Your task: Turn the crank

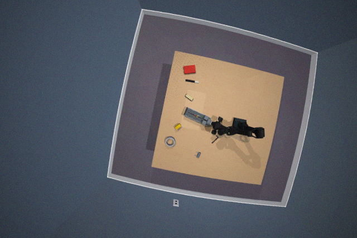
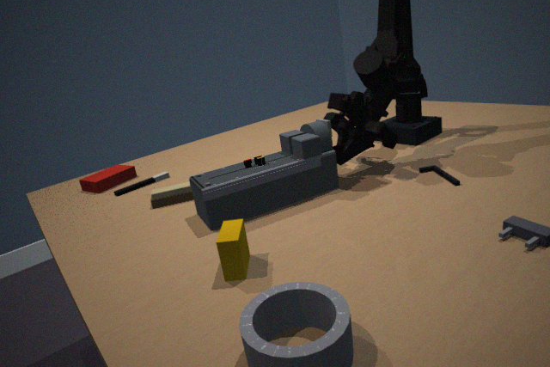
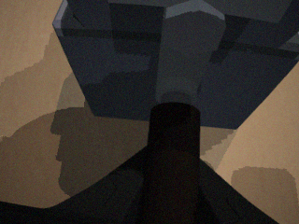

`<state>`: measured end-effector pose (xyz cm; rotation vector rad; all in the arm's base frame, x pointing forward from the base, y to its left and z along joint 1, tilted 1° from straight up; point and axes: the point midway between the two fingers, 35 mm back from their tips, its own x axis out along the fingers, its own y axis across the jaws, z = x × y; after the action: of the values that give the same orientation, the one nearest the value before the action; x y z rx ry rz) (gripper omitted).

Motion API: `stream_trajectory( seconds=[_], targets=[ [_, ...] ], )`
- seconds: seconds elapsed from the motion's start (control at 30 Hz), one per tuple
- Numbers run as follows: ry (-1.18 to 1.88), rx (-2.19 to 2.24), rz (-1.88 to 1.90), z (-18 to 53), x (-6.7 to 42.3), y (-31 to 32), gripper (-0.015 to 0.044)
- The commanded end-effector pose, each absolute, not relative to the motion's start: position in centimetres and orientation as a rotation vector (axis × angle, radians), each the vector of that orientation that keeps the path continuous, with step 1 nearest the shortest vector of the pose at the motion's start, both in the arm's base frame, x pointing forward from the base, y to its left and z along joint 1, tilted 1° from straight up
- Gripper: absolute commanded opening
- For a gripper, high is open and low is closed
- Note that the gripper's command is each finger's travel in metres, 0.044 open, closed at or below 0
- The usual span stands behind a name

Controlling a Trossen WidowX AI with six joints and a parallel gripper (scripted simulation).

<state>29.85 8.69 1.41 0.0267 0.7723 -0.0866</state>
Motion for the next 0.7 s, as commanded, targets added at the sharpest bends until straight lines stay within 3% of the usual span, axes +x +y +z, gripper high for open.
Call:
stream_trajectory(
  seconds=[0.0,0.67],
  targets=[
    [0.777,0.031,-0.064,1.44,29.92,9.62,0.0000],
    [0.777,0.032,-0.064,1.80,29.97,10.28,0.0000]
  ],
)
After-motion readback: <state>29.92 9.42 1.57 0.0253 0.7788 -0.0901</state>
